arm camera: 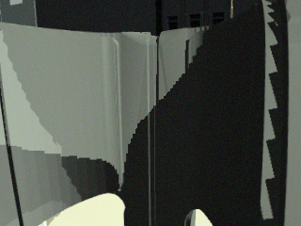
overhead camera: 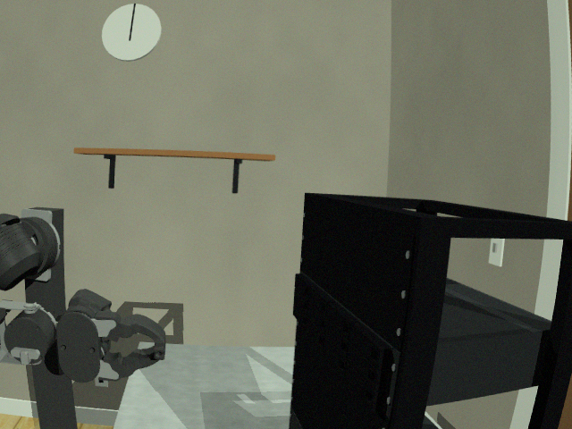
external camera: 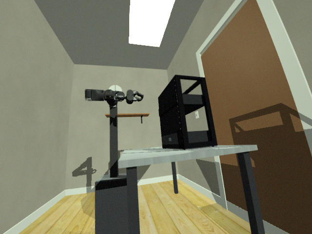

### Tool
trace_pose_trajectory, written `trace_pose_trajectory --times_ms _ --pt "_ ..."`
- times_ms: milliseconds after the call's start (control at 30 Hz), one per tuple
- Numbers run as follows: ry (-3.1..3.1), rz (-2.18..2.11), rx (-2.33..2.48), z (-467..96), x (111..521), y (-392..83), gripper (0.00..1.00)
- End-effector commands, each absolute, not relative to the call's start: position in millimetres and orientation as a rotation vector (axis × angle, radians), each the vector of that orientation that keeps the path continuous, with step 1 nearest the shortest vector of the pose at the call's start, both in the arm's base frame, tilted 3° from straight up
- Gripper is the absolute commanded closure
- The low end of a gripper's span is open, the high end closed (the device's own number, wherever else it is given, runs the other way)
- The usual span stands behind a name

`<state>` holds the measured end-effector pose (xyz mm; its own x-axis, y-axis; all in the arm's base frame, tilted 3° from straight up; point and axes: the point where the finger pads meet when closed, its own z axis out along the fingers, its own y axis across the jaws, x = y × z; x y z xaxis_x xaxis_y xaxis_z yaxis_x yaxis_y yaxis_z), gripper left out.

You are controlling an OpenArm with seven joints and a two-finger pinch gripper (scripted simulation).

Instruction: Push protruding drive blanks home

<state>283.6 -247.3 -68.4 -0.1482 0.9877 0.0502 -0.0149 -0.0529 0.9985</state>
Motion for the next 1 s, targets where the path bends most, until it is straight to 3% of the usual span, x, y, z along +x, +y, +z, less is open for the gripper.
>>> trace_pose_trajectory --times_ms 0,967 --pt "1.289 1.369 1.146 -67 281 -246 1.0" --pt "1.288 1.368 1.147 -68 268 -249 1.0"
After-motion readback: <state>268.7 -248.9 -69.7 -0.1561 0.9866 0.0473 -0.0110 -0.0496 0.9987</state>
